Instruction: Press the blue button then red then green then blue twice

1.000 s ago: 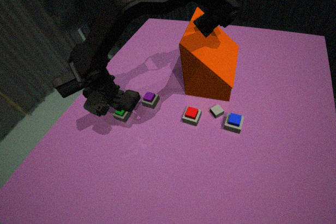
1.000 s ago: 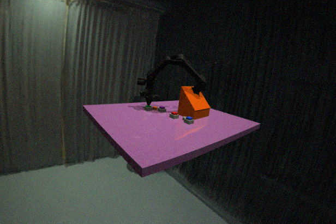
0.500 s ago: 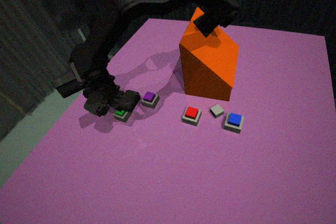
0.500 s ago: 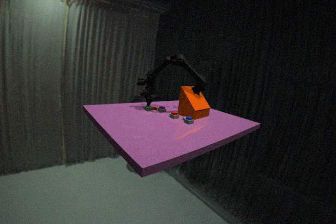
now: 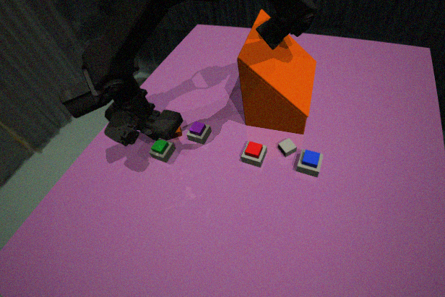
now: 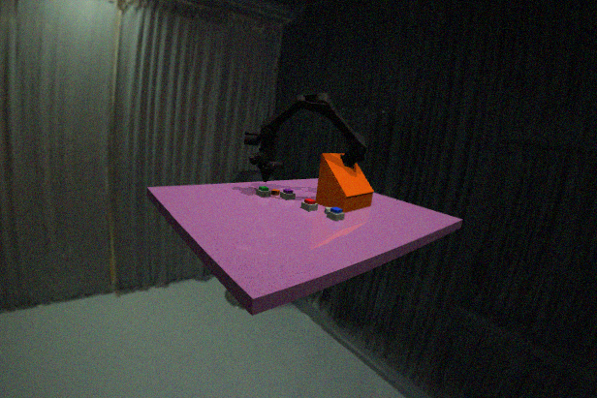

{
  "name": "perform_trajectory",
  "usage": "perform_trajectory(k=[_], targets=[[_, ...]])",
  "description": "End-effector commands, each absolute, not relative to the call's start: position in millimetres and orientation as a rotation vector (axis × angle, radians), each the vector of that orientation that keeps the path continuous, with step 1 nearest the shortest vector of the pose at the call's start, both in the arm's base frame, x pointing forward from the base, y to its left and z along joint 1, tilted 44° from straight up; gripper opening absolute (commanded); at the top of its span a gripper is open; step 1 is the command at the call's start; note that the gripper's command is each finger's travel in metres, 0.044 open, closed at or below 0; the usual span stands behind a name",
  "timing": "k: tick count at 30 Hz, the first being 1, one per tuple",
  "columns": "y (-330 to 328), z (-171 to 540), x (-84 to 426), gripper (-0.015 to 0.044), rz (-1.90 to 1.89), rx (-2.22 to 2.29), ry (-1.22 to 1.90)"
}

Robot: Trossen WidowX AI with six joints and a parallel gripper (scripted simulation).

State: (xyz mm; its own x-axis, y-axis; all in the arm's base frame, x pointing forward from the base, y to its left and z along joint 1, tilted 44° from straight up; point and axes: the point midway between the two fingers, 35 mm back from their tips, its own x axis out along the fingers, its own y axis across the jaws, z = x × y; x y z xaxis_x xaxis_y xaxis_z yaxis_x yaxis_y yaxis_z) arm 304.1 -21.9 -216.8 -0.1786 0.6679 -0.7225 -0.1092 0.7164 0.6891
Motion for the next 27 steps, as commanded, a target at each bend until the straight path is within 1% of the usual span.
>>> perform_trajectory(k=[1,4,10,14,18,22,27], targets=[[-43.9,-193.7,313.2,0.002,0.733,0.447,1.606],[-64.8,-170.4,317.3,0.002,0.733,0.446,1.606],[-58.6,-161.9,320.7,0.002,0.726,0.442,1.608],[-19.1,-113.2,333.3,0.002,0.696,0.424,1.613],[25.9,-64.8,332.6,0.002,0.678,0.414,1.611],[70.9,-20.7,318.0,0.002,0.672,0.413,1.606],[121.5,26.6,282.2,0.002,0.684,0.423,1.601]])
